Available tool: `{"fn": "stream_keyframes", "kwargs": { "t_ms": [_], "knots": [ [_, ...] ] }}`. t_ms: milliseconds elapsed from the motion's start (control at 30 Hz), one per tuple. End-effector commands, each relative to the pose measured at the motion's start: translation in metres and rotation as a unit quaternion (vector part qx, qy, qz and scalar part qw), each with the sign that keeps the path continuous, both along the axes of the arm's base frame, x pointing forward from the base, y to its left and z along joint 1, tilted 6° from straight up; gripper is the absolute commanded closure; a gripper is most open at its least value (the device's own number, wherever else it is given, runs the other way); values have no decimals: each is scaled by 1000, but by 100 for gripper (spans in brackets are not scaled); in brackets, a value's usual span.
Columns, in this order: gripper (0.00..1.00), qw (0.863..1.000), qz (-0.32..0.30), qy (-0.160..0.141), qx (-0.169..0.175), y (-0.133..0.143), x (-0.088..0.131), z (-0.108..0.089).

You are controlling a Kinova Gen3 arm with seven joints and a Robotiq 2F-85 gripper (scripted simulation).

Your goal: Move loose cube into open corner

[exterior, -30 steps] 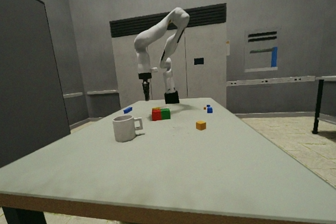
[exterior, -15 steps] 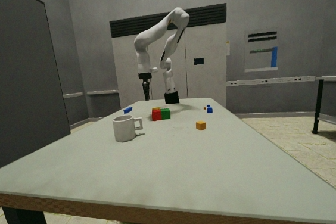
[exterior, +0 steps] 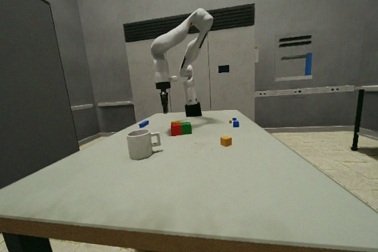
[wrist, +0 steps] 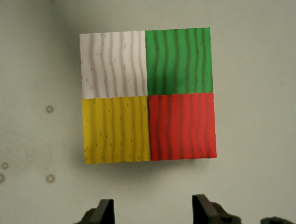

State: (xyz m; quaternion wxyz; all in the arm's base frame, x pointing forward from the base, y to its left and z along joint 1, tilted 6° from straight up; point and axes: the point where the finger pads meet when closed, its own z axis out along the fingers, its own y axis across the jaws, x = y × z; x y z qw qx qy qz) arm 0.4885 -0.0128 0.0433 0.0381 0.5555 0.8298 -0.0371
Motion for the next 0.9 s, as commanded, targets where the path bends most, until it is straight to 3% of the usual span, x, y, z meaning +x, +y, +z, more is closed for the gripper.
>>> {"fn": "stream_keyframes", "kwargs": {
  "t_ms": [0,867],
  "knots": [
    [45,1000,1,-1,0,0,0,1],
    [45,999,53,7,-1,-1,-3,0]
  ]
}}
